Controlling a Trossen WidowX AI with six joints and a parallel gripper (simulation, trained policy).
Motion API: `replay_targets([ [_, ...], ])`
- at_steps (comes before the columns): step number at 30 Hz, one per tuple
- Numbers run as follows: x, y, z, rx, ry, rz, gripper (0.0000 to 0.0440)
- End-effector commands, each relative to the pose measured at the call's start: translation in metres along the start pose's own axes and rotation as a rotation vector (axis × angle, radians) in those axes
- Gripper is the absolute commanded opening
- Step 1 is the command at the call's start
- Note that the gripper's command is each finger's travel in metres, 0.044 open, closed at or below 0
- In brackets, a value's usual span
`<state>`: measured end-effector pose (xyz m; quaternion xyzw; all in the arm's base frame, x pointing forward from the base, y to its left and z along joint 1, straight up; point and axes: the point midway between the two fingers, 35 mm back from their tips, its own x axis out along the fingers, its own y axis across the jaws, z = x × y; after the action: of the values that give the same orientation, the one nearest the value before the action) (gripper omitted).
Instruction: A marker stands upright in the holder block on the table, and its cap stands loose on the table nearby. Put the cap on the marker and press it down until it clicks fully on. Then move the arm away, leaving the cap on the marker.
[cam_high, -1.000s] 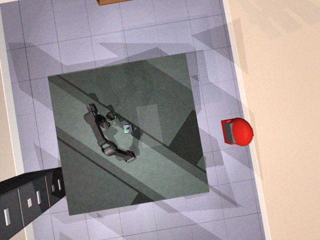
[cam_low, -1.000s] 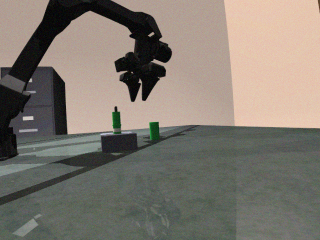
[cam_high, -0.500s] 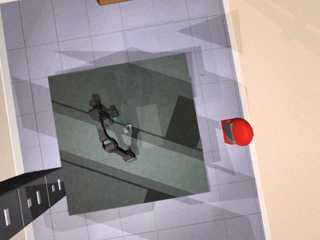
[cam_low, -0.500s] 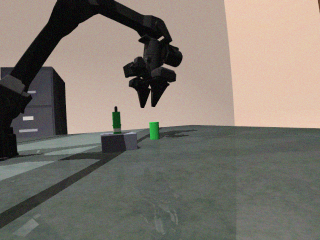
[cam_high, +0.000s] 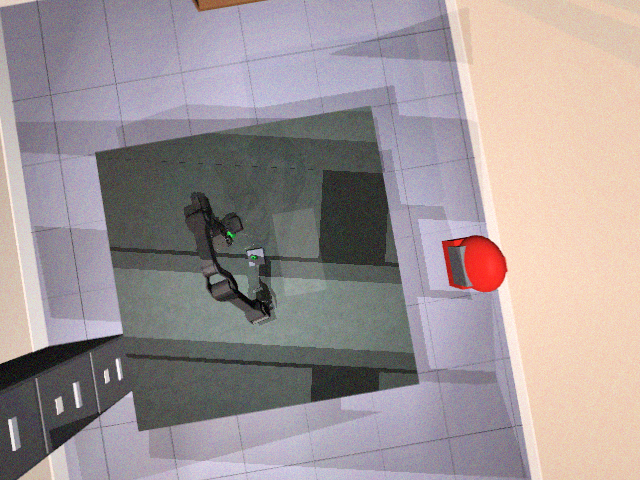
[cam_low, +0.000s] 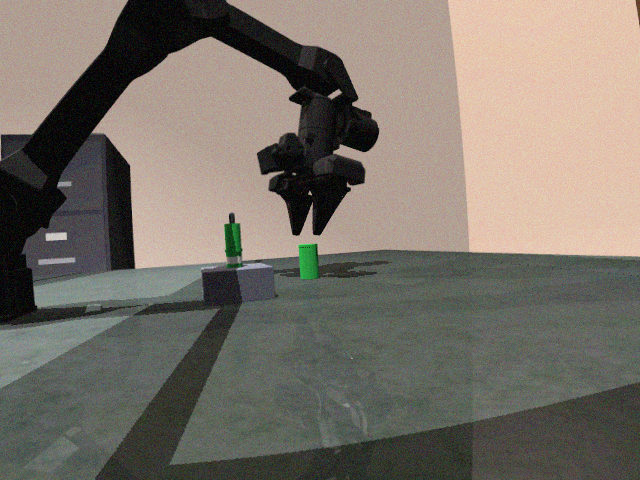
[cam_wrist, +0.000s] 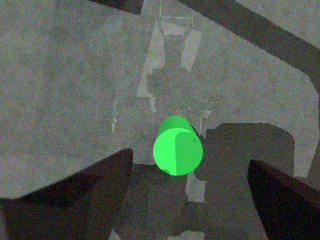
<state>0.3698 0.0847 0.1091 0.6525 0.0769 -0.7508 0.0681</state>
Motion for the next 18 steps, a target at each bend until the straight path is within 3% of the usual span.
replay_targets([
  [1, 0.015, 0.004, 0.002, 0.001, -0.029, 0.007, 0.0279],
  [18, 0.046, 0.003, 0.009, -0.013, -0.058, 0.031, 0.0237],
])
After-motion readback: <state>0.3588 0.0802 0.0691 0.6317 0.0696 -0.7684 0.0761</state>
